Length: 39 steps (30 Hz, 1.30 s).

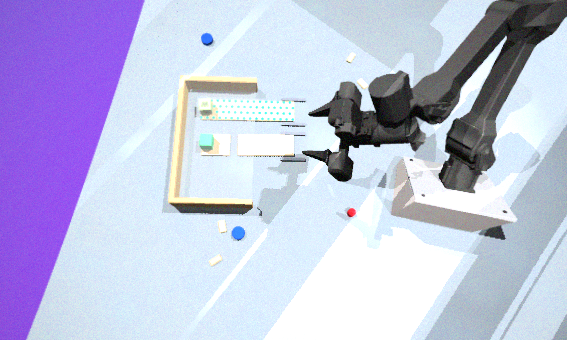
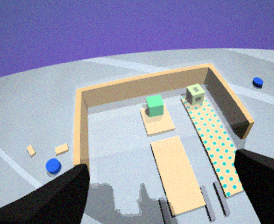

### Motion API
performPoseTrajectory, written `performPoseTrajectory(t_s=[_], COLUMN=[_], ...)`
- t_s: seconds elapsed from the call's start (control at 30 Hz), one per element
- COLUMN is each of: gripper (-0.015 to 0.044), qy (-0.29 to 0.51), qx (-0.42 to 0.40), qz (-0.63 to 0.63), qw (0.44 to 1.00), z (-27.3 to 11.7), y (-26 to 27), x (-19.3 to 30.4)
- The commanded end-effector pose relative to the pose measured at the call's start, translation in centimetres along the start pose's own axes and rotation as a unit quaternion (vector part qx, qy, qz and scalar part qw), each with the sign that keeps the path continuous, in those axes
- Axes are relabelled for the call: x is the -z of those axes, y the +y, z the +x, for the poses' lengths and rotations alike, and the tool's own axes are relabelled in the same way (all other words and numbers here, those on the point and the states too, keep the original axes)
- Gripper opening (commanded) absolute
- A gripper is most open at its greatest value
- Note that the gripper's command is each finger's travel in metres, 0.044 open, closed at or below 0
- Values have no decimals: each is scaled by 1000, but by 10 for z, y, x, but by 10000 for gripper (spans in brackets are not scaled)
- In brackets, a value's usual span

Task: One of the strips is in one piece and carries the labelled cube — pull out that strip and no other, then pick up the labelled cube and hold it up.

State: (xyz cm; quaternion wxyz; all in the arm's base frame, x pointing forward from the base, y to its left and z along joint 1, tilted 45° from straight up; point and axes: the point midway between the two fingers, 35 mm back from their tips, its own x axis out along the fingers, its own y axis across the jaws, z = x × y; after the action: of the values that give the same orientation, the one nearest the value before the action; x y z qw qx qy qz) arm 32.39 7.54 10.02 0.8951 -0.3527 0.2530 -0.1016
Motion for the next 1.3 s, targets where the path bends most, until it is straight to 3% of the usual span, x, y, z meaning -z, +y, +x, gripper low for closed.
performPoseTrajectory(t_s=[0.0, 0.63, 1.13, 1.27], gripper=[400, 400, 6, 0], qy=[36, 36, 270, 342], qx=[51, 51, 34, 21], qz=[14, 14, -59, -69], qw=[998, 998, 960, 937], z=[7, 7, 97, 116], y=[-14, -14, -67, -92], x=[14, 14, 9, 20])
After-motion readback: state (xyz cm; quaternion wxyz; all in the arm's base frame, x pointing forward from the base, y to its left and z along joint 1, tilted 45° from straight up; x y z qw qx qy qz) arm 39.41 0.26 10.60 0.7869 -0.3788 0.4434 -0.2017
